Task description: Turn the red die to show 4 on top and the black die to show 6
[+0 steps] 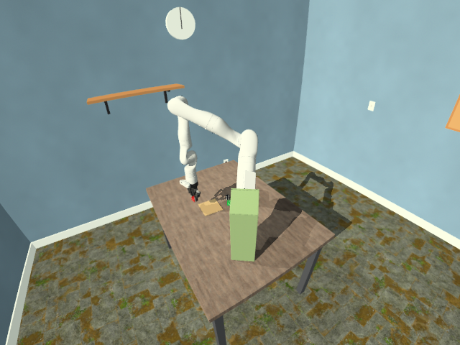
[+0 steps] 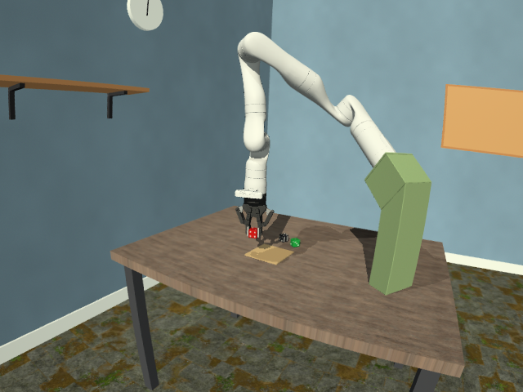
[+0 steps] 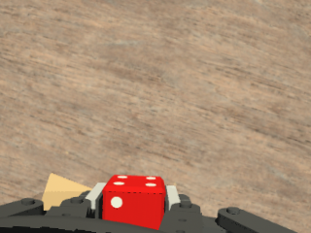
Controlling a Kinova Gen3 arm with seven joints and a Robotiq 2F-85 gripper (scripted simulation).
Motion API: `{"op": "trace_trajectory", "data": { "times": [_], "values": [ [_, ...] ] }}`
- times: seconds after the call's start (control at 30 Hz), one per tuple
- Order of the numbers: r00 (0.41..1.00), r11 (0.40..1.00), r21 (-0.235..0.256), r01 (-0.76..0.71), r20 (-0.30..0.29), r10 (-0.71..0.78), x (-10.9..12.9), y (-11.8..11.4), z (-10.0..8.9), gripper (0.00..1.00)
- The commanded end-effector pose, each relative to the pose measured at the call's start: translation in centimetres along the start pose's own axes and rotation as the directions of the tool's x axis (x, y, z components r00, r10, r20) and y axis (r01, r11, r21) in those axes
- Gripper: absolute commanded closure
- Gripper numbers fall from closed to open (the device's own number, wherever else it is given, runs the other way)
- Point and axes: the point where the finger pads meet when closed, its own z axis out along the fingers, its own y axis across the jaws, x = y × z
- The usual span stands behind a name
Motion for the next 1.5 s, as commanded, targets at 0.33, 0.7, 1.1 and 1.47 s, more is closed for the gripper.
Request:
{"op": "trace_trajectory", "data": {
  "times": [0.33,0.7,1.1,1.47],
  "values": [
    [0.988,0.988,-0.005,-0.154,-0.005,0.154,0.6,0.1,0.1,0.74],
    [0.783,0.783,-0.005,-0.622,-0.013,0.621,2.2,0.1,0.6,0.74],
    [0.244,0.244,0.001,-0.97,-0.002,0.97,4.0,-0.5,1.3,0.74],
    [0.159,0.159,0.001,-0.987,0.002,0.987,4.2,-0.7,1.4,0.74]
  ]
}}
